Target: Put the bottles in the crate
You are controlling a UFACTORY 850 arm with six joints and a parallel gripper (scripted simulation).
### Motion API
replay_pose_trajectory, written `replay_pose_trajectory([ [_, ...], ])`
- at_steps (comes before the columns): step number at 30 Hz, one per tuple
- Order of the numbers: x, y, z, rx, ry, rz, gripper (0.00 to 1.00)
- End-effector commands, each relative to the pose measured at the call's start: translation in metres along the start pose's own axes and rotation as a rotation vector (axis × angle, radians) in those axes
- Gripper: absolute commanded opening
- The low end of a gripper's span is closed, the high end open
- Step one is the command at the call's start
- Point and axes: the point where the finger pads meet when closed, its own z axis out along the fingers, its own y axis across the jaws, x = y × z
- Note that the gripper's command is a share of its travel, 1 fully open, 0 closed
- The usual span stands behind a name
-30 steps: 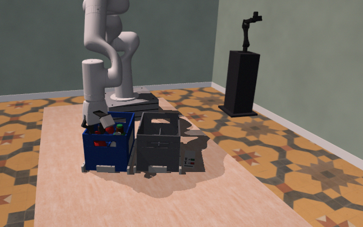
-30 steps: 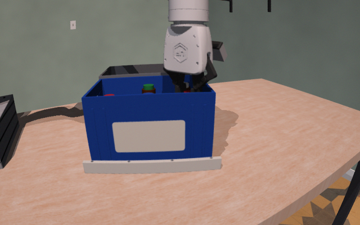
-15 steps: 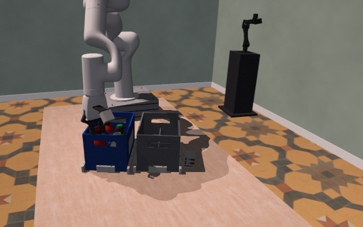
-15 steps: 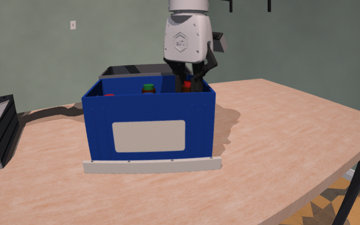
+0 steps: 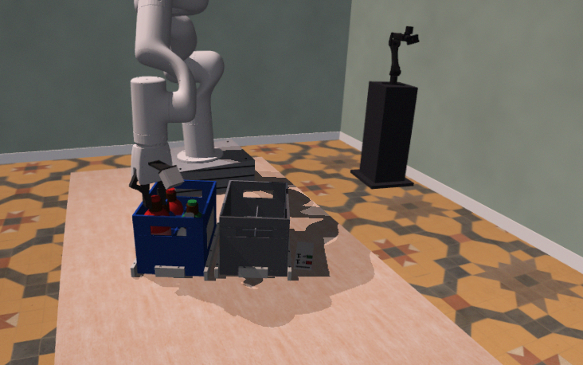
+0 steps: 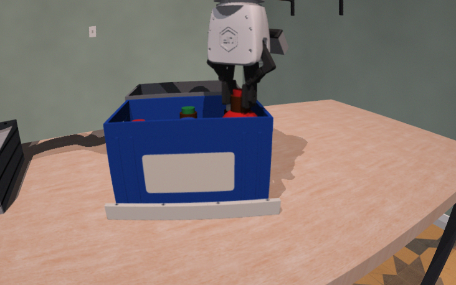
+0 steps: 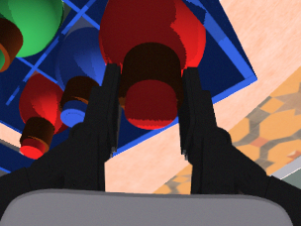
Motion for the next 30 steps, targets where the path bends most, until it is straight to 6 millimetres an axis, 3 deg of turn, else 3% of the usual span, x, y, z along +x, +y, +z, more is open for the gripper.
replay_pose_trajectory([
  [1, 0.001, 0.001, -0.005, -0.001, 0.002, 0.0, 0.0],
  [30, 0.001, 0.001, -0.05, -0.001, 0.002, 0.0, 0.0],
])
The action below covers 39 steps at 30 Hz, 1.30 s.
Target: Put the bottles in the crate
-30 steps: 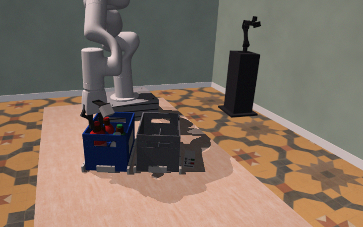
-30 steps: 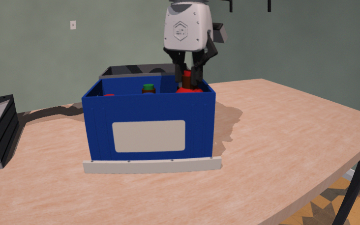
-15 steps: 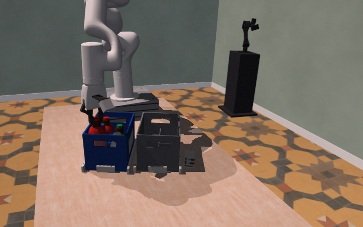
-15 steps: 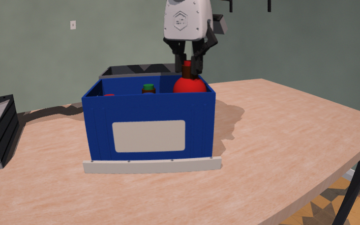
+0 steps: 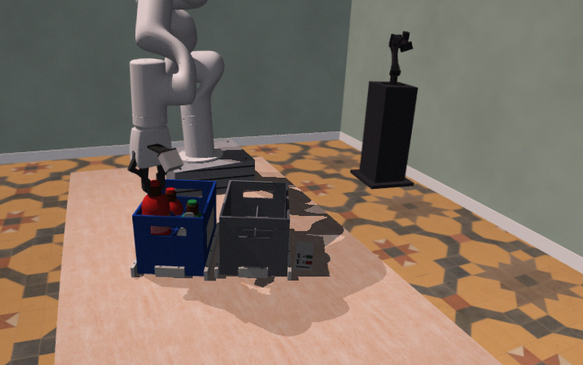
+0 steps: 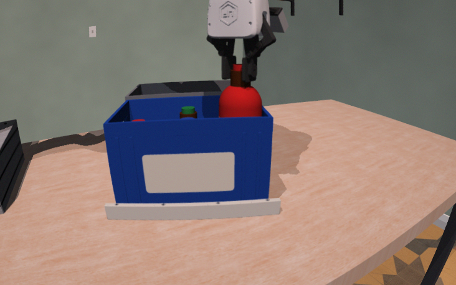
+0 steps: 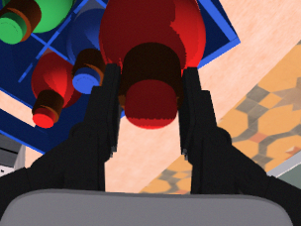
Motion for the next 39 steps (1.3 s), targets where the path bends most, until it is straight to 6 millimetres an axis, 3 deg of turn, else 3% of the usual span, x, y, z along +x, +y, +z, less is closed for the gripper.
replay_pose_trajectory([
  [1, 0.001, 0.001, -0.008, -0.002, 0.002, 0.0, 0.0],
  [39, 0.001, 0.001, -0.061, -0.002, 0.002, 0.0, 0.0],
])
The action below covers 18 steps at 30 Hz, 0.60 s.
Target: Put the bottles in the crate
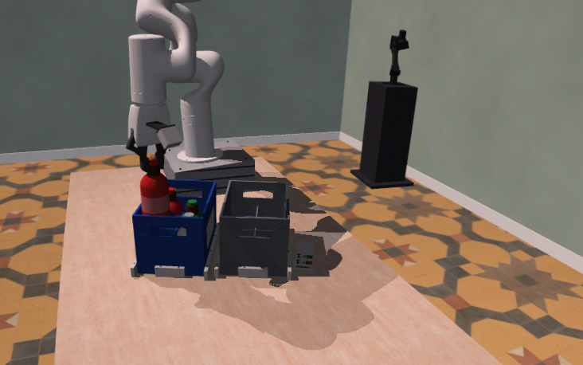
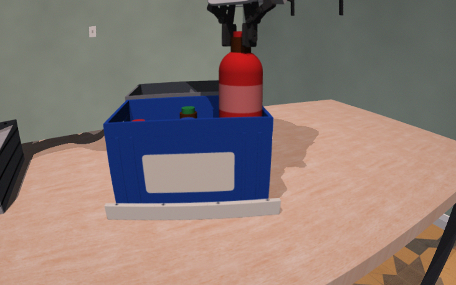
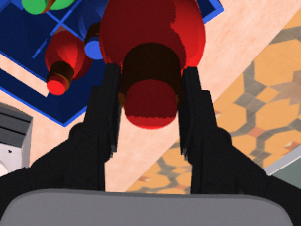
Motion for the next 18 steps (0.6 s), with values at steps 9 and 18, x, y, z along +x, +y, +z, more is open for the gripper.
replay_pose_trajectory([
  [9, 0.0, 0.0, -0.019, -0.001, 0.001, 0.0, 0.0],
  [18, 0.0, 0.0, -0.03, -0.001, 0.001, 0.0, 0.0],
])
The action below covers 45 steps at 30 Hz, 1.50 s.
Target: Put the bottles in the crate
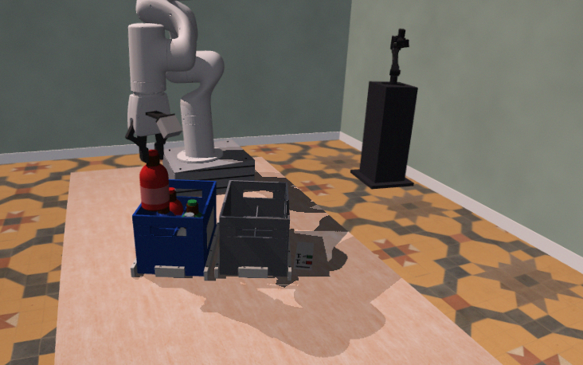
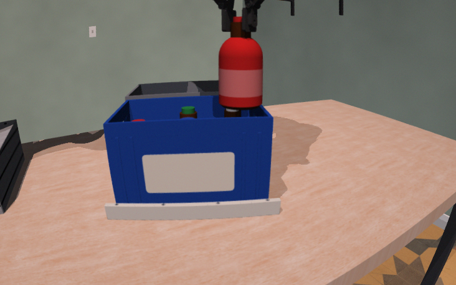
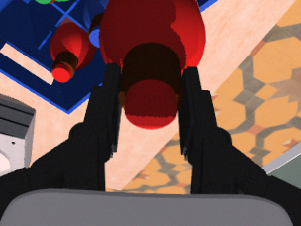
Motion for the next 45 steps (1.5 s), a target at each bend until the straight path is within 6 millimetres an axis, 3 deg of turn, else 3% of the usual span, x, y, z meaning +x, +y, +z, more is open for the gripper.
replay_pose_trajectory([
  [1, 0.001, 0.001, -0.006, -0.002, 0.002, 0.0, 0.0],
  [15, 0.001, -0.005, -0.007, -0.002, 0.002, 0.0, 0.0],
  [45, 0.006, -0.061, -0.007, -0.001, 0.002, 0.0, 0.0],
])
